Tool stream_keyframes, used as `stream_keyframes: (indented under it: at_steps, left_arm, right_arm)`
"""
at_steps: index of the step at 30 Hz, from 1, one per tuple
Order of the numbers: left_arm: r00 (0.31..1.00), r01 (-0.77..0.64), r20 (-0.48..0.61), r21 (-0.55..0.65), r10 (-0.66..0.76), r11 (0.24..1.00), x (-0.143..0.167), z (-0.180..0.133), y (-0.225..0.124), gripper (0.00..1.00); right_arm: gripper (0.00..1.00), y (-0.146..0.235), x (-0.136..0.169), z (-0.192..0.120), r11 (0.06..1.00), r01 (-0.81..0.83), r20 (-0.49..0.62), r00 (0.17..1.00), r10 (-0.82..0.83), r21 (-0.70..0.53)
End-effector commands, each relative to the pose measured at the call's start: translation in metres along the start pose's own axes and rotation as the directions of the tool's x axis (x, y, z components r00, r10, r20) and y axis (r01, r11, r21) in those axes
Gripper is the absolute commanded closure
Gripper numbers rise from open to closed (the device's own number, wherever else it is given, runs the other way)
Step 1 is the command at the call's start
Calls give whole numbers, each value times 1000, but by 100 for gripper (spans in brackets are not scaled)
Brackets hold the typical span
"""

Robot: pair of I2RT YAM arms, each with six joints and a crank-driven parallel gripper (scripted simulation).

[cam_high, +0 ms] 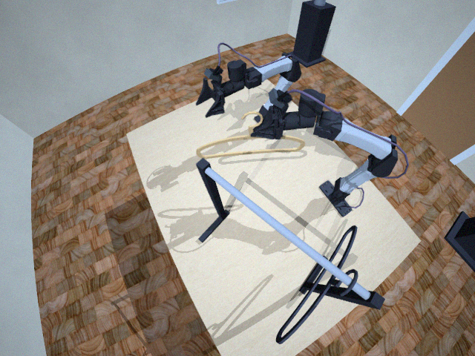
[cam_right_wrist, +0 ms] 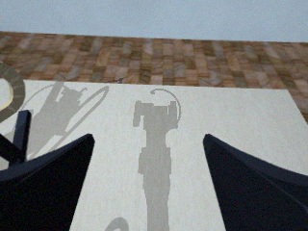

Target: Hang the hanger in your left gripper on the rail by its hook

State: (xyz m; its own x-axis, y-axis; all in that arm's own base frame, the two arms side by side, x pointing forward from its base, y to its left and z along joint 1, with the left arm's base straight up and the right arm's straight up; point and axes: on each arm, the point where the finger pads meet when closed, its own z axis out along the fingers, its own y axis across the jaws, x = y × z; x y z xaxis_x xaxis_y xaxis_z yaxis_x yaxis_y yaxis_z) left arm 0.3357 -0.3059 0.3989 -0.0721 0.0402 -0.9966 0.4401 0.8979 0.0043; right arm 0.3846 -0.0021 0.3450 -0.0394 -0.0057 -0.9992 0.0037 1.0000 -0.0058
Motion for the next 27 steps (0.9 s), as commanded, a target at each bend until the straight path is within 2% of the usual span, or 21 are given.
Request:
stream_keyframes:
  at_steps: [1, 17, 18, 21, 25, 27]
  left_arm:
    - [1000, 8, 15, -1, -8, 1000, -6, -2, 1, 100]
    - [1000, 8, 15, -1, -8, 1000, -6, -2, 1, 100]
    - [998, 26, 51, 1, -26, 1000, -20, -5, 2, 98]
    - [995, 43, 89, 3, -44, 999, -35, -10, 4, 100]
    - [995, 53, 82, -18, -52, 998, -33, -10, 7, 98]
    - [997, 52, 58, -45, -49, 998, -22, -11, 9, 98]
  right_arm:
    - [0, 0, -8, -2, 1000, 1, 23, 1000, -1, 1]
    - [0, 0, -8, -2, 1000, 1, 23, 1000, -1, 1]
    - [0, 0, -8, -2, 1000, 1, 23, 1000, -1, 1]
    - [0, 0, -8, -2, 1000, 1, 23, 1000, -1, 1]
    - [0, 1, -8, -3, 1000, 1, 13, 1000, -1, -2]
    - [0, 6, -12, -6, 1000, 1, 15, 1000, -1, -13]
